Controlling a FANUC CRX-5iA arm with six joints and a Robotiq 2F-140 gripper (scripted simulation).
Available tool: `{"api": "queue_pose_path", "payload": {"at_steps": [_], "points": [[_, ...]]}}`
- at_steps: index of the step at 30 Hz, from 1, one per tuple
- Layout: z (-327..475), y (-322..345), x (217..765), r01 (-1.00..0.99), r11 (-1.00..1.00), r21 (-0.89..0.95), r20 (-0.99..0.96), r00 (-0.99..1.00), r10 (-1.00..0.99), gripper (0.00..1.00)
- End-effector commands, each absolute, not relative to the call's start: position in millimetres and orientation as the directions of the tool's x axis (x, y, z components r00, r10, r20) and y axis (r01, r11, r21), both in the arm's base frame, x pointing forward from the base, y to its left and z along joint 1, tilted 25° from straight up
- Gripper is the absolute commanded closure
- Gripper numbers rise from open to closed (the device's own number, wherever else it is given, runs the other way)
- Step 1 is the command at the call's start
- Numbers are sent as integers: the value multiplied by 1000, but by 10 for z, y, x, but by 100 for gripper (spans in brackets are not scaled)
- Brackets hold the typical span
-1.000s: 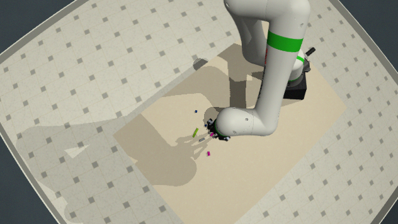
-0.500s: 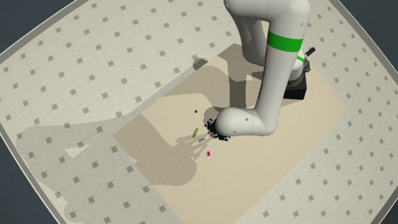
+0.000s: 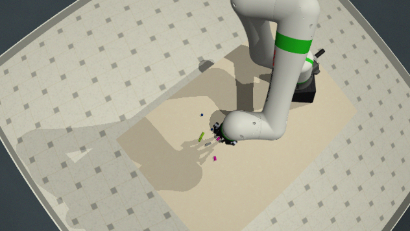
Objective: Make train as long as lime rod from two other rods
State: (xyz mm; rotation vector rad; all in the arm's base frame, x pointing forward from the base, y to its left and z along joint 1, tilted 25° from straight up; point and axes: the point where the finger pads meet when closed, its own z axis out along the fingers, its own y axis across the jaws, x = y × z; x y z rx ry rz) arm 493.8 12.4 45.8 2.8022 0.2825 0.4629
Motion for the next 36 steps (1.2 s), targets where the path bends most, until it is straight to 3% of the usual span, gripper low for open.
{"api": "queue_pose_path", "payload": {"at_steps": [1,36], "points": [[459,126,4939,144,-940,310,284,929,236,85],[309,85,4995,144,-940,310,284,929,236,85]]}}
